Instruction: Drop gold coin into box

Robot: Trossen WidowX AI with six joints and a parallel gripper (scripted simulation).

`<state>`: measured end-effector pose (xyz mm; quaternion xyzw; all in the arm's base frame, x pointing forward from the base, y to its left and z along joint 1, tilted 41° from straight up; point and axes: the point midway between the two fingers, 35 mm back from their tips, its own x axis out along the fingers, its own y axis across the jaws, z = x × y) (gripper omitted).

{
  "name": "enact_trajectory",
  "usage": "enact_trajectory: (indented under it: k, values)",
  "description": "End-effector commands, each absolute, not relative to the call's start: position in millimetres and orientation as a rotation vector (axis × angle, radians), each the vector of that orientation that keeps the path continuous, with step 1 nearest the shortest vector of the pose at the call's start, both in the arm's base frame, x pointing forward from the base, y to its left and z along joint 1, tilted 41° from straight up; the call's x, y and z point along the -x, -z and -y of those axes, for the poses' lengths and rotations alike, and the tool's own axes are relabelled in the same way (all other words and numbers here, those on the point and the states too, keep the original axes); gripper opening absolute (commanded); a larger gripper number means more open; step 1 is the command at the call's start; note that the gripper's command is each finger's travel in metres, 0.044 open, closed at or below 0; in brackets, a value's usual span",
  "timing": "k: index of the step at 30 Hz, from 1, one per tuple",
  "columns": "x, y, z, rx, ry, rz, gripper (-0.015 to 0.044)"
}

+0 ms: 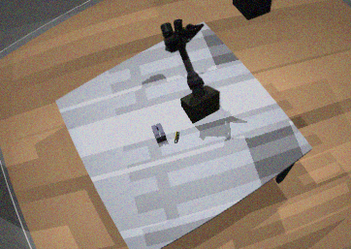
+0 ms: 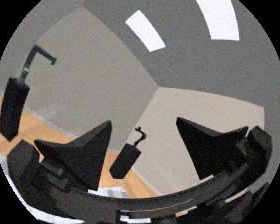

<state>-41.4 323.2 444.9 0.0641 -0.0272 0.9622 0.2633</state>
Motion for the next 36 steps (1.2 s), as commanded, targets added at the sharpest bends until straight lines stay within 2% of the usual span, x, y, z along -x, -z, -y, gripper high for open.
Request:
enact_trajectory:
  k: [1,9,16,23,29,36]
  values:
    - [40.0,-444.5,-324.6,-0.178,-2.595,0.065,0.0374]
    - [-27.9,-402.5,-388.5,-0.310,-2.240,-0.251,0.0164]
    - [-99.9,-327.1,-430.7,-0.307,-1.876,-0.486,0.0161]
    - [-169.6,-231.1,-438.6,-0.206,-1.500,-0.695,0.0161]
    - [-219.1,-141.1,-413.9,-0.044,-1.185,-0.865,0.0161]
    - [-256.0,-48.7,-352.4,0.203,-0.859,-1.051,0.0161]
